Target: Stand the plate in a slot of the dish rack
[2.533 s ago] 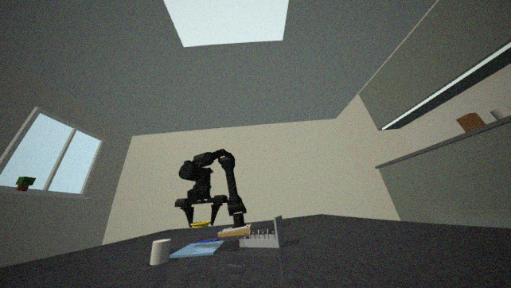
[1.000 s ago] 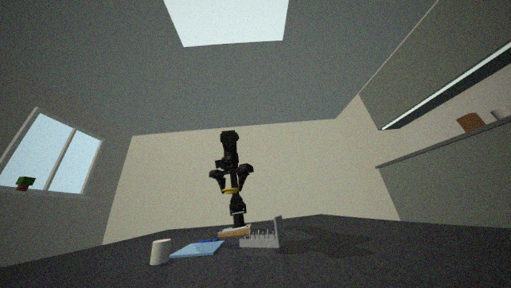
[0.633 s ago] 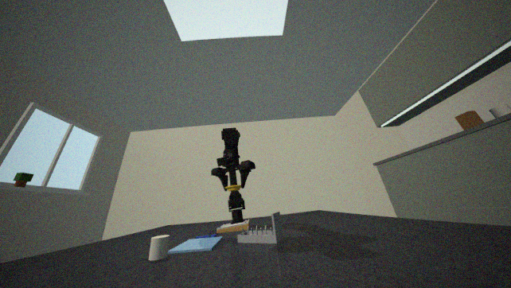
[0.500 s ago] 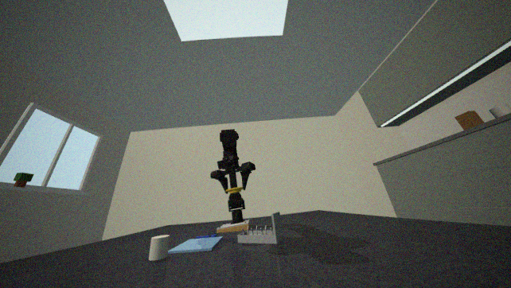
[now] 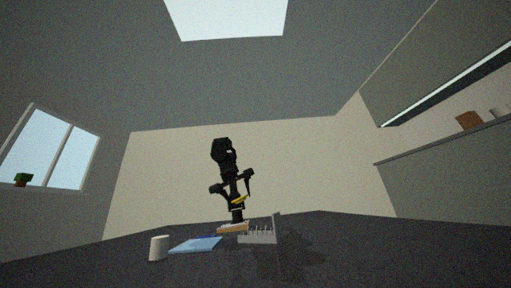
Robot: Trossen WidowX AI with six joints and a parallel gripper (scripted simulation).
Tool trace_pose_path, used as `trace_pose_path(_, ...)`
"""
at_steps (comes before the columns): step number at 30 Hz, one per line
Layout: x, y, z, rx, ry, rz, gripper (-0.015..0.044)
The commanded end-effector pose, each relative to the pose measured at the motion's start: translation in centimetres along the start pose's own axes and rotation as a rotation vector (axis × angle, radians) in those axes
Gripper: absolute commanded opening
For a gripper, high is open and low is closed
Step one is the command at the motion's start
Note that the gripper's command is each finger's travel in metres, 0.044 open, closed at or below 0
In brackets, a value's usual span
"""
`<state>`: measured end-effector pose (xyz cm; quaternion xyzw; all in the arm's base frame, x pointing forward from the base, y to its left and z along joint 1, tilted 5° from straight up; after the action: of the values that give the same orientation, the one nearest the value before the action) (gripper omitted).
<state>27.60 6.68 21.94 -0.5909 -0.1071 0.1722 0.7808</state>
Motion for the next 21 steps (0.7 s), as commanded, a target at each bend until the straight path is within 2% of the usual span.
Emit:
trace_pose_path(1,0.1,1.1,-0.8,0.081,-0.090,-0.010,0.0000)
trace_pose_path(21,-0.5,5.1,-4.3,0.389,-0.495,-0.235,0.0000)
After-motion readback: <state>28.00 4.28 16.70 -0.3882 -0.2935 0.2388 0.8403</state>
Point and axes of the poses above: the point midway between the two fingers, 35 mm back from their tips, its own y axis out along the fingers, its own z axis across the jaws, x = y × z, the point moved 9 cm from there along -y, back along the fingers, and after that the axes turned 15 degrees about -y, right-handed, at the moved point
